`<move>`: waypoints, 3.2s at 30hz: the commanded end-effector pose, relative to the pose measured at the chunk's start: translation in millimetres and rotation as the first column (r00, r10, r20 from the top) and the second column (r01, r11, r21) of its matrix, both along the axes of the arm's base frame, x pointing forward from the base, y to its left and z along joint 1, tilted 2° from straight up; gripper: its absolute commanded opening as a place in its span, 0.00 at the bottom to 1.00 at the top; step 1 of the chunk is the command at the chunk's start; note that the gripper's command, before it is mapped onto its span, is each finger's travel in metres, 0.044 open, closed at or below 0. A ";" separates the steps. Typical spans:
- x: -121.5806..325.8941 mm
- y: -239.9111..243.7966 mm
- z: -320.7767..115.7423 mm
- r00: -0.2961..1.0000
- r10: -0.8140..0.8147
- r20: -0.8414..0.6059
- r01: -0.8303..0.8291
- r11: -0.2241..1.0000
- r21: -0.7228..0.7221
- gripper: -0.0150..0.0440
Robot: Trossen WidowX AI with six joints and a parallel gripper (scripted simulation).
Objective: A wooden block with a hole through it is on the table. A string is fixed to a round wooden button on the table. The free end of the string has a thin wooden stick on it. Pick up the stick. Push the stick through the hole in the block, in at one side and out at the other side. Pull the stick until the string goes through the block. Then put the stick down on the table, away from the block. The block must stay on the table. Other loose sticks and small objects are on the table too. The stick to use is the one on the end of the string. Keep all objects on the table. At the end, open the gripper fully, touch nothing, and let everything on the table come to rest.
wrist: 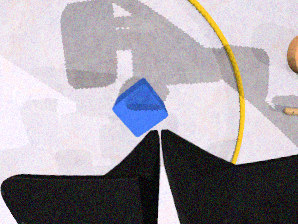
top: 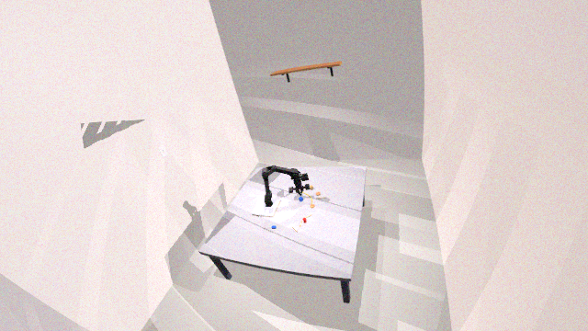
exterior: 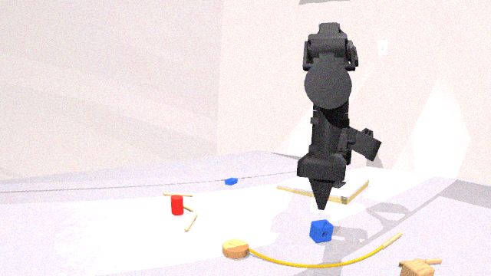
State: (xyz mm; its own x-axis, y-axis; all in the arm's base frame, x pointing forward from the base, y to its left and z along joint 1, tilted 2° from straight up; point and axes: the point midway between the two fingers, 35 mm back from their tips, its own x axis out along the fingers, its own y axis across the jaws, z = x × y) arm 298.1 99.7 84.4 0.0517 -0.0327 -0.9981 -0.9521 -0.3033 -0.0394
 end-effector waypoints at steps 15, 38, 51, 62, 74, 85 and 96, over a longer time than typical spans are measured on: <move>0.0 0.0 0.0 1.000 0.000 0.000 0.000 1.000 0.000 0.43; 0.0 0.0 0.0 1.000 0.000 0.000 0.000 1.000 0.000 0.25; -12.2 50.6 -1.7 0.918 0.396 -0.018 -0.396 0.918 -0.009 0.48; -40.9 113.7 -4.5 0.594 0.803 -0.043 -0.804 0.594 -0.011 0.97; -40.9 113.7 -4.5 0.594 0.803 -0.043 -0.804 0.594 -0.011 0.69; -40.9 113.7 -4.5 0.594 0.803 -0.043 -0.804 0.594 -0.011 0.46; -40.1 114.0 -11.6 0.594 0.803 -0.043 -0.804 0.594 -0.011 0.46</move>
State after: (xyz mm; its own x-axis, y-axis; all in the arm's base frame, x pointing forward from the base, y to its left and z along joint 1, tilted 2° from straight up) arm 258.1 213.4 78.4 0.0458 -0.0186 -0.9988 -0.3284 -0.9445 0.0025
